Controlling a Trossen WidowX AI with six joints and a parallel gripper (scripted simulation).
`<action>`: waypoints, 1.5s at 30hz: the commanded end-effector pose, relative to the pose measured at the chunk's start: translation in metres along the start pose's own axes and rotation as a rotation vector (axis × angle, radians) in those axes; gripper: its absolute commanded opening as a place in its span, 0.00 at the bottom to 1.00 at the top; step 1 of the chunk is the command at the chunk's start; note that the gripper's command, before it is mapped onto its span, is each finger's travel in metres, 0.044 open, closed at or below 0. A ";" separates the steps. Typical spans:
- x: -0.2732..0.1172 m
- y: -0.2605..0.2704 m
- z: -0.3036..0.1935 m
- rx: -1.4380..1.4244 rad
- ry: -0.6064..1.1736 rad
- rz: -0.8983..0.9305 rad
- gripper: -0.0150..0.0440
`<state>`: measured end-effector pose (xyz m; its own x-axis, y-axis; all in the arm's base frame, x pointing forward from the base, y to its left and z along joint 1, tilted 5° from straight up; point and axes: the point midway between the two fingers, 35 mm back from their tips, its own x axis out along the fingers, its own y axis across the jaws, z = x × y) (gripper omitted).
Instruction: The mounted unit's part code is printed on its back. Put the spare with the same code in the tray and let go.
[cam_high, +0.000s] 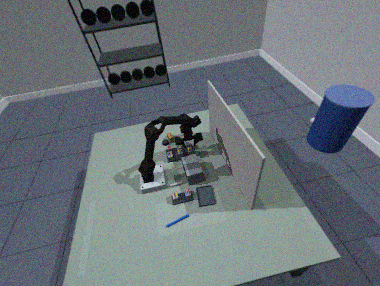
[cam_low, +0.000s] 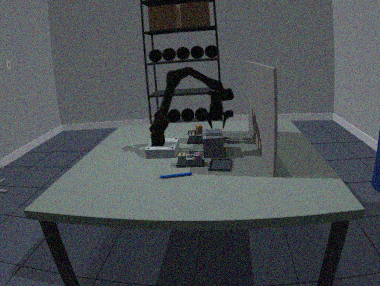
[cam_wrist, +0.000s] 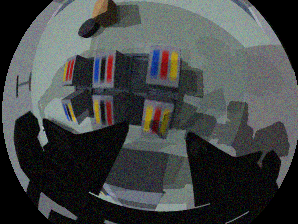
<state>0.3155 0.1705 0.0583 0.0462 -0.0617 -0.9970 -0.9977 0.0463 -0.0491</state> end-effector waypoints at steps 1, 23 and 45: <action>0.007 0.000 0.000 -0.004 0.003 0.003 0.76; 0.043 0.002 0.000 -0.004 0.003 0.003 0.76; 0.057 0.004 0.000 0.000 0.003 0.004 0.51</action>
<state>0.3141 0.1666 0.0007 0.0415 -0.0645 -0.9971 -0.9979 0.0462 -0.0445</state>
